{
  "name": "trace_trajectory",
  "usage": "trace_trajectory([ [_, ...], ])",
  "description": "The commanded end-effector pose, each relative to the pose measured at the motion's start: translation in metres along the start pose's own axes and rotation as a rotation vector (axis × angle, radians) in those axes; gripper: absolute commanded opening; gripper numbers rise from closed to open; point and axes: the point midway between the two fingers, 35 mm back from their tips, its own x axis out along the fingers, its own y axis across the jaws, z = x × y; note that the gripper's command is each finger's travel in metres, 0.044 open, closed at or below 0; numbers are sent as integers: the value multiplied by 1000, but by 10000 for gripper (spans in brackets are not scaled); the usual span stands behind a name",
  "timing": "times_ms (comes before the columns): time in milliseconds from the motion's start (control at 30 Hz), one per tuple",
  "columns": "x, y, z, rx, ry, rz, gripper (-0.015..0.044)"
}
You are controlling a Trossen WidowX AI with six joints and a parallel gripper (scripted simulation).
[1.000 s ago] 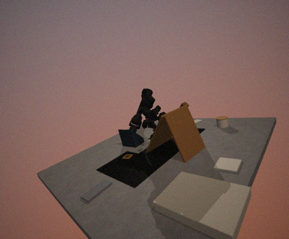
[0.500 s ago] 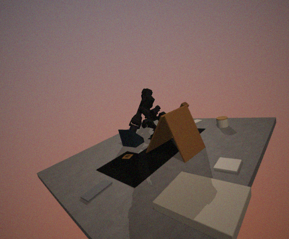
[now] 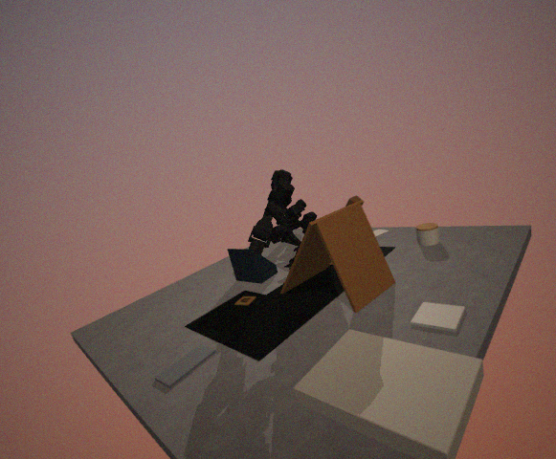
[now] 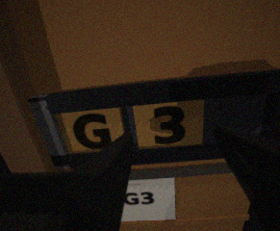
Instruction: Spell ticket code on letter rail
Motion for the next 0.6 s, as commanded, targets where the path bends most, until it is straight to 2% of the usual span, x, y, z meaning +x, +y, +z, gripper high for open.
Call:
trace_trajectory([
  [0, -3, 0, 0, -4, 0, 5, 295],
  [567, -13, -2, -1, -4, 0, 4, 295],
])
